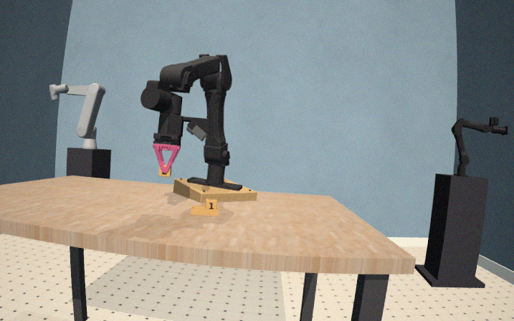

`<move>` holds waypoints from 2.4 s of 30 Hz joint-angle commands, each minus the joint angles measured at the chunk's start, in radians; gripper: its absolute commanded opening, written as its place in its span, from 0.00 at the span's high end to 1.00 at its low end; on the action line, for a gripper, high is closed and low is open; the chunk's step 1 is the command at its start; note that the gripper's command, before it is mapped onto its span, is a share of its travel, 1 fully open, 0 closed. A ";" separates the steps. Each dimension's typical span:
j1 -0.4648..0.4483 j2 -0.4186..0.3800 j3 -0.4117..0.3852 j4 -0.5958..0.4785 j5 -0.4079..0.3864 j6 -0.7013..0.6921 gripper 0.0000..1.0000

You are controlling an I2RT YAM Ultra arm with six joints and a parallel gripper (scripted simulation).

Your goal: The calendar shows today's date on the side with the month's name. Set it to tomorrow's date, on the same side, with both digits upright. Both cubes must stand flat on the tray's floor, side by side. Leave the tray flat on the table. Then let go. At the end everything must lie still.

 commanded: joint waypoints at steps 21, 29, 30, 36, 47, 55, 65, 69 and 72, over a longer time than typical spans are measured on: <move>0.238 -0.179 -0.098 -0.045 0.020 0.263 0.74; 0.254 -0.162 -0.096 -0.053 0.009 0.265 0.74; 0.253 -0.162 -0.097 -0.052 0.009 0.265 0.74; 0.257 -0.145 -0.148 -0.021 0.009 0.264 0.74; 0.265 -0.124 -0.210 0.060 0.010 0.271 0.74; 0.273 -0.092 -0.282 0.163 0.011 0.278 0.74; 0.270 -0.071 -0.316 0.218 0.012 0.279 0.74; 0.271 -0.089 -0.295 0.215 0.012 0.279 0.74; 0.271 -0.091 -0.295 0.204 0.012 0.279 0.74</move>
